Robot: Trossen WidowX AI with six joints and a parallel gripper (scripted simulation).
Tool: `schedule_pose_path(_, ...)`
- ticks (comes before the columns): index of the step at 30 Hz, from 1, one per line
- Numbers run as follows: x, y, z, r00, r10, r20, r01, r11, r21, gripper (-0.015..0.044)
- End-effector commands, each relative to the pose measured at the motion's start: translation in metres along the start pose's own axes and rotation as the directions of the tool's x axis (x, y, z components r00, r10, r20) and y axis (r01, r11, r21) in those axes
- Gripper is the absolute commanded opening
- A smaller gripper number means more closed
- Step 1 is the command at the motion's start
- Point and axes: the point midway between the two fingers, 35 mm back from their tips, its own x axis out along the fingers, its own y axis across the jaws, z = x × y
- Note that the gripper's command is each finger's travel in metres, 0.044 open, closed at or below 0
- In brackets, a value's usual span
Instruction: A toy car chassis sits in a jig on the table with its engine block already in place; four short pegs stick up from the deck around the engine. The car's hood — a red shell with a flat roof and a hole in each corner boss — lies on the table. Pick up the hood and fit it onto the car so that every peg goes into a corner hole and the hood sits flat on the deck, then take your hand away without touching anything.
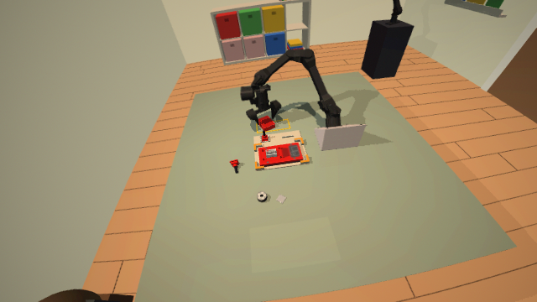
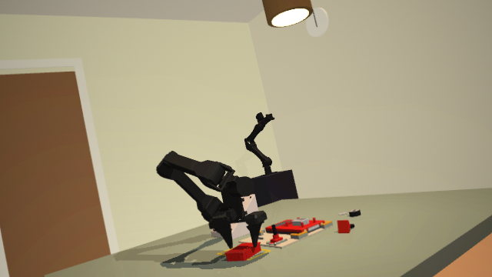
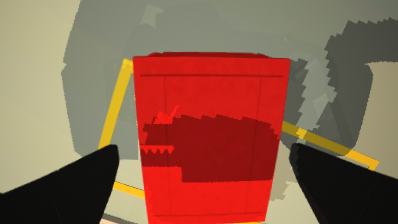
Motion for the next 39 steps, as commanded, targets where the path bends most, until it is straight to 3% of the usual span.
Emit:
schedule_pose_path(1, 0.004, -0.002, -0.001, 1.000, -0.007, 0.000, 0.007, 1.000, -0.008, 0.0440)
schedule_pose_path(28, 0.017, -0.002, -0.001, 1.000, -0.007, 0.001, 0.007, 1.000, -0.008, 0.0440)
schedule_pose_path(31, 0.014, 0.000, 0.000, 1.000, -0.001, 0.001, 0.001, 1.000, 0.000, 0.0361)
schedule_pose_path(39, 0.014, 0.000, 0.000, 1.000, -0.001, 0.001, 0.001, 1.000, 0.000, 0.0308)
